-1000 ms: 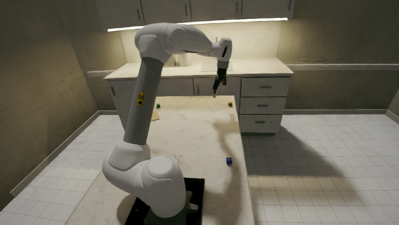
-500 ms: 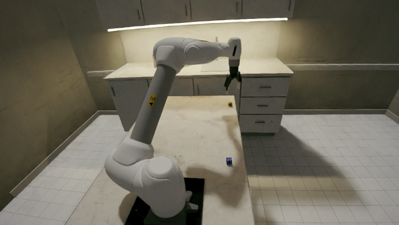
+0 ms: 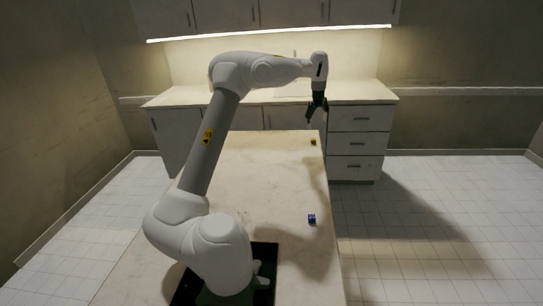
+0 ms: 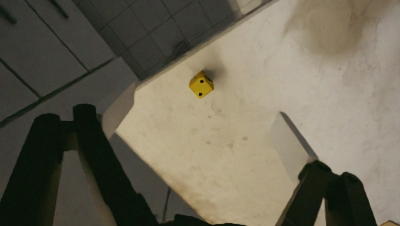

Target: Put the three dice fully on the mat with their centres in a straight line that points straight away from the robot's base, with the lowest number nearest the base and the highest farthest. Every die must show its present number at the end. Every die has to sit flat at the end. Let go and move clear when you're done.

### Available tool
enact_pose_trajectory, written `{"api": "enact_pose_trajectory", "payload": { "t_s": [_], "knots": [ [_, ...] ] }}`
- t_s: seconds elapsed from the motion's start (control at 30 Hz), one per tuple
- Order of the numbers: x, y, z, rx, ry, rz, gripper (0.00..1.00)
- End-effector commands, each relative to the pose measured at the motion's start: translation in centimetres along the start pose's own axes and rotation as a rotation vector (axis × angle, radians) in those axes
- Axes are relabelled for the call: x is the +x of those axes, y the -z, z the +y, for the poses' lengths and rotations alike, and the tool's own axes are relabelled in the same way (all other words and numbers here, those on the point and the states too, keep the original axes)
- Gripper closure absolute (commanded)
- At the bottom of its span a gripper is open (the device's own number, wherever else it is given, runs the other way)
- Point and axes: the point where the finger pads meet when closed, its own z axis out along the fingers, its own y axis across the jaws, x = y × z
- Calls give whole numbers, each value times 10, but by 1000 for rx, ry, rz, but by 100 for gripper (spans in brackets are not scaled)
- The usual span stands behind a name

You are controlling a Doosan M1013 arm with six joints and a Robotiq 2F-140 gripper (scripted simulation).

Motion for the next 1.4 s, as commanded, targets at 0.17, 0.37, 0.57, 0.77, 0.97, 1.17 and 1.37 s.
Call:
{"api": "enact_pose_trajectory", "payload": {
  "t_s": [0.17, 0.37, 0.57, 0.77, 0.97, 1.17, 1.37],
  "knots": [
    [-1, -31, 0, 1, 0, -1, 0],
    [-1, -57, 0, 1, 0, -1, 0],
    [-1, -80, 0, 1, 0, -1, 0],
    [-1, -81, 0, 1, 0, -1, 0],
    [-1, -81, 0, 1, 0, -1, 0],
    [-1, -81, 0, 1, 0, -1, 0],
    [-1, -81, 0, 1, 0, -1, 0]
  ]
}}
